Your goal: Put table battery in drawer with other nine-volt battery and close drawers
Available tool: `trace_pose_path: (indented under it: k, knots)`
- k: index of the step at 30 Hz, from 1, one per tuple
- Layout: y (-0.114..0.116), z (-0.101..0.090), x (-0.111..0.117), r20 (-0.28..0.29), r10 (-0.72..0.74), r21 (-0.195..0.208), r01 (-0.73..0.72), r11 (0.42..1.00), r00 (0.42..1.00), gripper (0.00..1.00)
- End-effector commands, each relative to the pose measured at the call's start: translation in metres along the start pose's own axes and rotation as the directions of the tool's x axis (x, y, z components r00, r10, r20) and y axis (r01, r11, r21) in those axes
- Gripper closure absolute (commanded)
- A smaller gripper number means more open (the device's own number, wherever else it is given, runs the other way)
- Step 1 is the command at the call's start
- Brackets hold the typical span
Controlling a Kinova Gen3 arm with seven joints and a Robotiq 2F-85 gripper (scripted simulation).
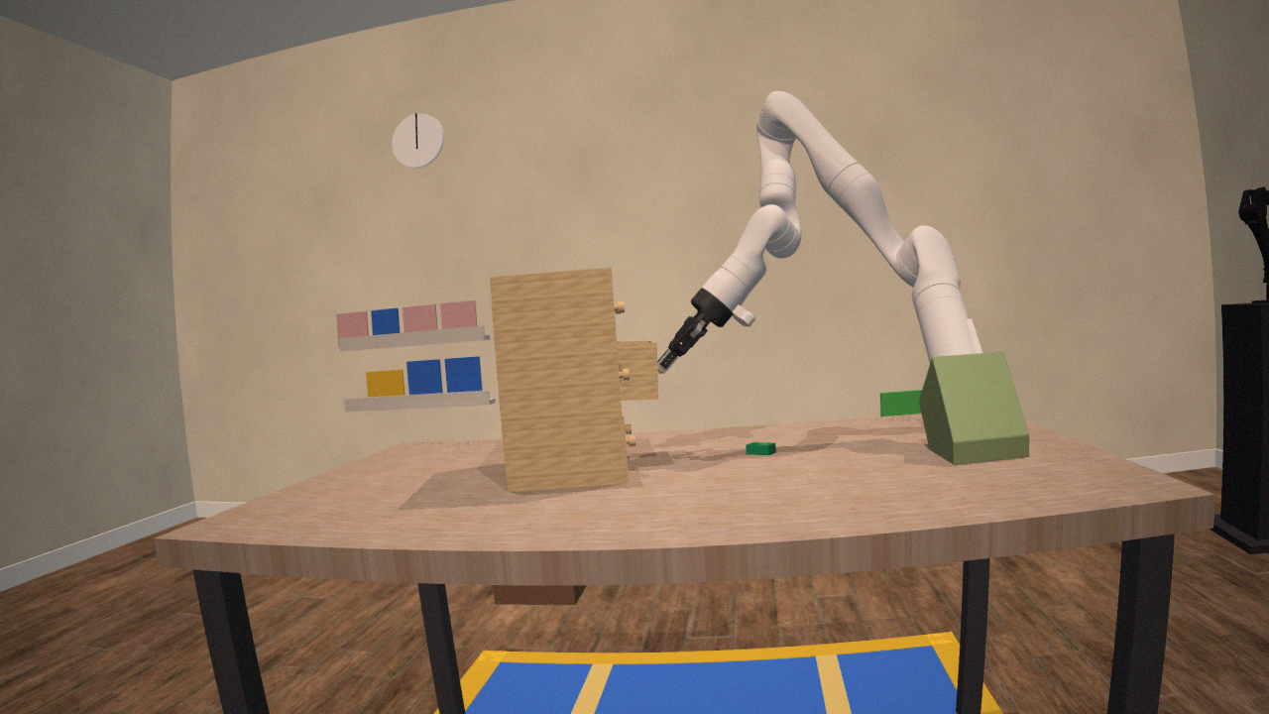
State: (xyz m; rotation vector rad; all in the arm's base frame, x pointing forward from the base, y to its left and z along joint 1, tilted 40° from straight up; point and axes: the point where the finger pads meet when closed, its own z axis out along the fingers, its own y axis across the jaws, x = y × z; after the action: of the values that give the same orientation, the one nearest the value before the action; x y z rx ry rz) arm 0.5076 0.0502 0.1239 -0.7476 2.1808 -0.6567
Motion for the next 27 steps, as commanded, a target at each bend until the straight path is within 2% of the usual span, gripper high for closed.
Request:
trace_pose_path:
  k: [1, 20, 23, 26, 27]
  knots:
    - [0.0002, -0.0020, 0.0004, 0.005, 0.008, 0.000, -0.008, 1.000, 1.000, 0.87]
    - [0.0001, -0.0021, -0.0001, 0.006, 0.009, 0.000, -0.009, 1.000, 1.000, 0.87]
    - [0.0001, -0.0021, -0.0001, 0.006, 0.009, 0.000, -0.009, 1.000, 1.000, 0.79]
    - [0.0000, -0.0021, -0.0002, 0.006, 0.009, 0.000, -0.009, 1.000, 1.000, 0.79]
    - [0.0000, -0.0021, -0.0003, 0.007, 0.009, 0.000, -0.009, 1.000, 1.000, 0.75]
